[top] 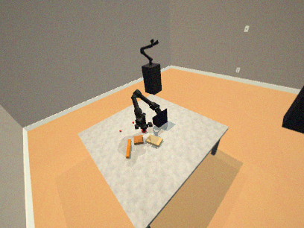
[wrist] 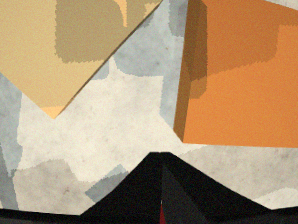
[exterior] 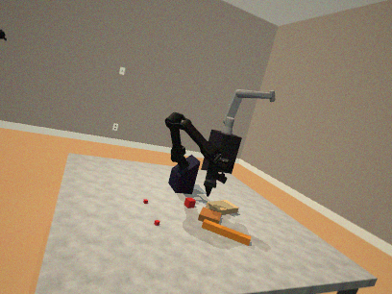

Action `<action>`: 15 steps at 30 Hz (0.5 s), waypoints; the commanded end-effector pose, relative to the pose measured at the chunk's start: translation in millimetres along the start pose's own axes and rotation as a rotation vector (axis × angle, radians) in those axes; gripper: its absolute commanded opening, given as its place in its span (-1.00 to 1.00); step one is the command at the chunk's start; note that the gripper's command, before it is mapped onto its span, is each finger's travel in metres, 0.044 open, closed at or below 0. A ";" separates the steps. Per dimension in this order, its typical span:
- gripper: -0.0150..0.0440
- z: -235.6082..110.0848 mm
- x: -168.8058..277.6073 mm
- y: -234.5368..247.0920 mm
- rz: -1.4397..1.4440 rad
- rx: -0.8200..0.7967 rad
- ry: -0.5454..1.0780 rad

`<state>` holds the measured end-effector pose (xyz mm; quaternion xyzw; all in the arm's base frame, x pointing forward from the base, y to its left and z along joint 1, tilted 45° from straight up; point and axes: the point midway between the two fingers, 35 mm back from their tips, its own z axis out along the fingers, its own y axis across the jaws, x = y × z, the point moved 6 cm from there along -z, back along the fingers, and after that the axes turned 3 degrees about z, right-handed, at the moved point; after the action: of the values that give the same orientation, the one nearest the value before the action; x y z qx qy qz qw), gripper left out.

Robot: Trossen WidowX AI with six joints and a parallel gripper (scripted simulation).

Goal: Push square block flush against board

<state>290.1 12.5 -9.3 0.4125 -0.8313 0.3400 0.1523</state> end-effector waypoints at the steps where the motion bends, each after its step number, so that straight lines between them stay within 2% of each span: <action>1: -0.49 19.4 28.0 -3.2 0.016 -0.072 0.078; 5: -0.49 23.5 29.4 -3.2 0.018 -0.076 0.081; 9: -0.49 71.5 33.9 0.2 0.018 -0.077 0.085; 15: -0.49 74.4 34.8 0.5 0.018 -0.077 0.086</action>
<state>268.1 -57.7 -44.3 0.3820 -0.8413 0.3219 0.2065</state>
